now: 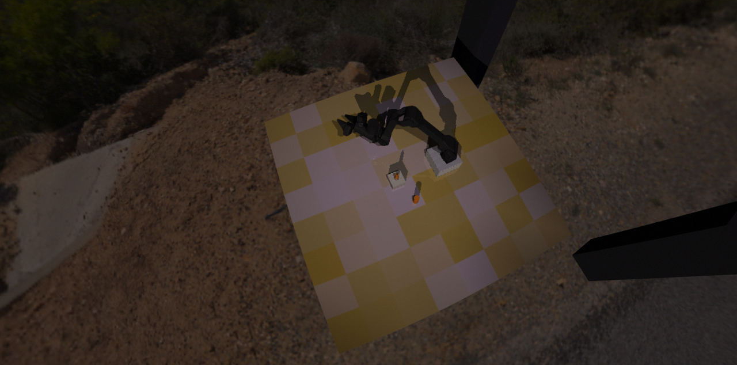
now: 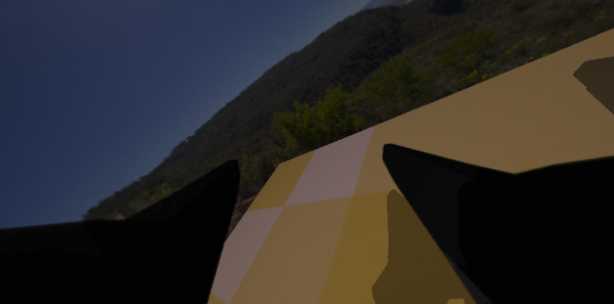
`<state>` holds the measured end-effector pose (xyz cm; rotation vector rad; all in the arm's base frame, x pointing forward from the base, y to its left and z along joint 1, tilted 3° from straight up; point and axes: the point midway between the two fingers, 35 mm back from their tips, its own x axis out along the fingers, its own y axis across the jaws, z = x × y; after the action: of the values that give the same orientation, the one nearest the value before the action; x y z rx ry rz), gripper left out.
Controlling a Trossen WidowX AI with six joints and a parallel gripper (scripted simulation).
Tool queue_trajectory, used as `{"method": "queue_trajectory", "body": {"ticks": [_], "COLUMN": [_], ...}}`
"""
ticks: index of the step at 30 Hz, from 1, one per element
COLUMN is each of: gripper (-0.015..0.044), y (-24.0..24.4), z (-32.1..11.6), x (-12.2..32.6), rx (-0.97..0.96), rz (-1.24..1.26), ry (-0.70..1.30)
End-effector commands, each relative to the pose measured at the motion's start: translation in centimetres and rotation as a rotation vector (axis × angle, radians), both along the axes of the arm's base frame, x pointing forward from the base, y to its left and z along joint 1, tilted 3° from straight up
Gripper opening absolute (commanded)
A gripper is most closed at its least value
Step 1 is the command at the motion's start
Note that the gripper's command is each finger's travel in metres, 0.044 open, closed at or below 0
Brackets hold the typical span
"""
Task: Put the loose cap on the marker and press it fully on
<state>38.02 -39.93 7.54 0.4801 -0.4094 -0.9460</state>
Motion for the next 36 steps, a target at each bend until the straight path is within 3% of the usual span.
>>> {"method": "queue_trajectory", "body": {"ticks": [1,6,12,18,26,36], "gripper": [0.0374,0.0243,0.0242,0.0242,0.0242,0.0242], "y": [0.2,5.5,15.0,25.9,39.2,50.0], "z": [0.0,-1.2,-2.7,-3.8,-4.2,-1.8], "x": [0.2,5.9,10.9,11.9,6.9,-6.8], "rx": [0.002,0.036,0.030,-0.037,-0.222,-0.569], "rz": [0.006,0.162,0.415,0.702,1.115,1.665], "ry": [0.010,0.266,0.622,0.974,1.421,1.915]}}
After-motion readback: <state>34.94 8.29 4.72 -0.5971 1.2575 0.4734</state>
